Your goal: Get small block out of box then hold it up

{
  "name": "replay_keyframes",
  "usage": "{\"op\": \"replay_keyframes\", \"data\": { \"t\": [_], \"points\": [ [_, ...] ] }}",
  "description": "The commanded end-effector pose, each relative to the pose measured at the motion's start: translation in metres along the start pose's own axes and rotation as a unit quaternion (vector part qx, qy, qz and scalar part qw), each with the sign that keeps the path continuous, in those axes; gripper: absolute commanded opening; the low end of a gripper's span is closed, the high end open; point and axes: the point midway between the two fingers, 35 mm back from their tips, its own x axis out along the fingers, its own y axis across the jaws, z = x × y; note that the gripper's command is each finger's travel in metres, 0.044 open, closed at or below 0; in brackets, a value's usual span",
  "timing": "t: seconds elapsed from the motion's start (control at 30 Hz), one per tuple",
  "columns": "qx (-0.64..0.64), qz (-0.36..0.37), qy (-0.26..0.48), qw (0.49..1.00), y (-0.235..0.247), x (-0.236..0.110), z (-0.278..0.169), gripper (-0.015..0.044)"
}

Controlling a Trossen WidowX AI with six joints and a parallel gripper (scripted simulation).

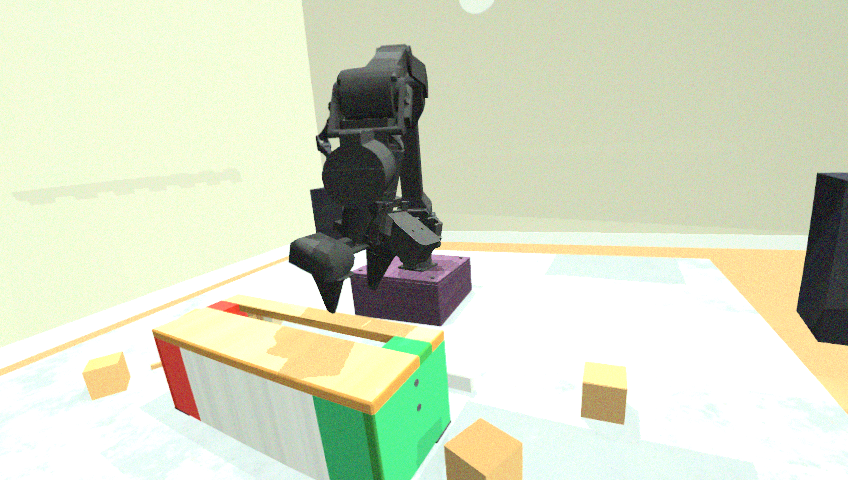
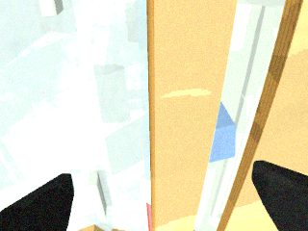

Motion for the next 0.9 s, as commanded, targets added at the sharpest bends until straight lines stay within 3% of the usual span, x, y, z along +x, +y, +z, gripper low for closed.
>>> {"op": "replay_keyframes", "data": {
  "t": [0.0,0.87],
  "points": [
    [-0.005,0.006,0.005,1.000,0.002,0.011,0.003,0.0400],
    [-0.005,0.006,0.005,1.000,0.004,0.050,0.018,0.0400]
  ]
}}
